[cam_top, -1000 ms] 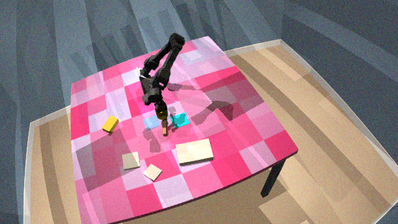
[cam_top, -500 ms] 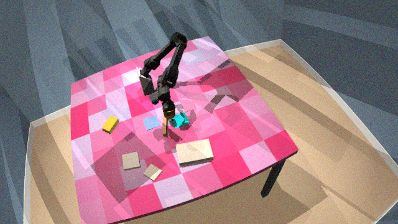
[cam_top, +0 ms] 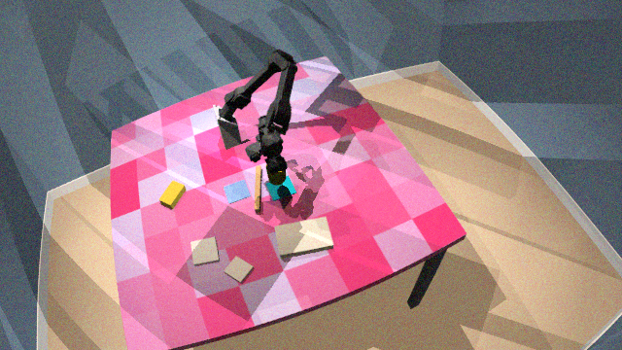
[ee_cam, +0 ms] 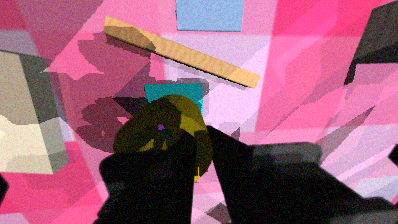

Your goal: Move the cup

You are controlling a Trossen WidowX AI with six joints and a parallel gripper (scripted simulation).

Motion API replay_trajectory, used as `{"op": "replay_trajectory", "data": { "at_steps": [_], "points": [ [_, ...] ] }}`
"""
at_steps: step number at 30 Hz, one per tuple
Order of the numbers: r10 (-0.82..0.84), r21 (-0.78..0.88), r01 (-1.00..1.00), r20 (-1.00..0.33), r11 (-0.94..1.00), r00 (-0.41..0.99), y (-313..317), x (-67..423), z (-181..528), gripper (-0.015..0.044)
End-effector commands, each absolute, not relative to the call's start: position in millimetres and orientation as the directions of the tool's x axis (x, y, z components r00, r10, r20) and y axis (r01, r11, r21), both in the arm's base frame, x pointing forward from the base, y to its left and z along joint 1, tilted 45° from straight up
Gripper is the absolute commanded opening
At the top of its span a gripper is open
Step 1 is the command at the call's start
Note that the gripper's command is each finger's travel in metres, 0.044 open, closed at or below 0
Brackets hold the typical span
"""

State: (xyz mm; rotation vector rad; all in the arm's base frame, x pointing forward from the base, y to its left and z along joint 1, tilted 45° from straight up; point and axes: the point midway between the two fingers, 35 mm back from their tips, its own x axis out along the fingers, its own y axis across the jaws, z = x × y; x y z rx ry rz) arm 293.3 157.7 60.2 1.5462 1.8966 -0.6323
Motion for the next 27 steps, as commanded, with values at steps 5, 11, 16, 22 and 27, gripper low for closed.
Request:
{"op": "replay_trajectory", "data": {
  "at_steps": [5, 11, 16, 22, 27],
  "points": [
    [0.694, 0.016, 0.979, -0.708, 0.202, -0.131, 164, 296, 63, 0.0],
    [0.694, 0.016, 0.979, -0.708, 0.202, -0.131, 170, 295, 56, 0.0],
    [0.694, 0.016, 0.979, -0.708, 0.202, -0.131, 176, 294, 51, 0.0],
    [0.694, 0.016, 0.979, -0.707, 0.202, -0.131, 182, 293, 44, 0.0],
    [0.695, 0.016, 0.979, -0.707, 0.202, -0.132, 188, 291, 39, 0.0]
  ]
}}
